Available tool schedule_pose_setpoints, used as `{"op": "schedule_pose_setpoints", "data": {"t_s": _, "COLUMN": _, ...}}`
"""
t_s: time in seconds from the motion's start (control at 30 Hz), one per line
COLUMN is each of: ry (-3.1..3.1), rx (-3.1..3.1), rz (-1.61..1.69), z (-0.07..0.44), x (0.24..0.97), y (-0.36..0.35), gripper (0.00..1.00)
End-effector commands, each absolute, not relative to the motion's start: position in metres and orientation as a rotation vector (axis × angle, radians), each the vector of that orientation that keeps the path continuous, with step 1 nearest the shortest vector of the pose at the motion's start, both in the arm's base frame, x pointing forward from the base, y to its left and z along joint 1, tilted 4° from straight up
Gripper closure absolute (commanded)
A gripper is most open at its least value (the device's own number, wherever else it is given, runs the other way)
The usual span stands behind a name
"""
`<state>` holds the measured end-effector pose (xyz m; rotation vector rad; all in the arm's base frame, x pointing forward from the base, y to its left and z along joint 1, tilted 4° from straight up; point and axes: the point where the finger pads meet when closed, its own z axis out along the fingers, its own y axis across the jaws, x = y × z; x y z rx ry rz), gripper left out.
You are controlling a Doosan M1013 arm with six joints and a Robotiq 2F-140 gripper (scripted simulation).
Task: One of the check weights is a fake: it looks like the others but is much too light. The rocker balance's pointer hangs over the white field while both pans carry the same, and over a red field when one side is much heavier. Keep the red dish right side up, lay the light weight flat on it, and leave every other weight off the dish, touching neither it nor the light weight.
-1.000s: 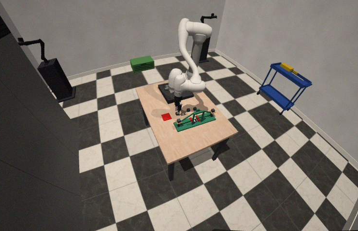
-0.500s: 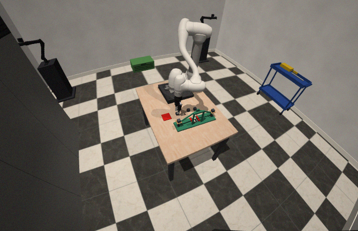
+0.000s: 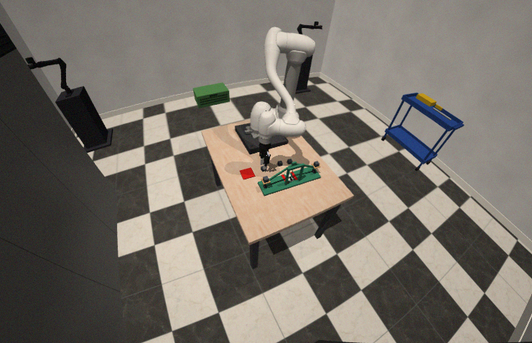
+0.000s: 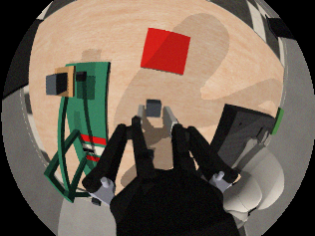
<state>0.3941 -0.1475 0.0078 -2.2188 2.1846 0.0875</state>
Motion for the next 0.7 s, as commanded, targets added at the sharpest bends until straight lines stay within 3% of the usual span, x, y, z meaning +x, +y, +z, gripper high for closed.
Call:
{"op": "schedule_pose_setpoints", "data": {"t_s": 0.0, "ry": 2.185, "rx": -2.214, "rz": 0.092, "z": 0.001, "x": 0.394, "y": -0.143, "gripper": 0.65}}
{"op": "schedule_pose_setpoints", "data": {"t_s": 0.67, "ry": 2.185, "rx": -2.214, "rz": 0.092, "z": -0.027, "x": 0.393, "y": -0.141, "gripper": 0.65}}
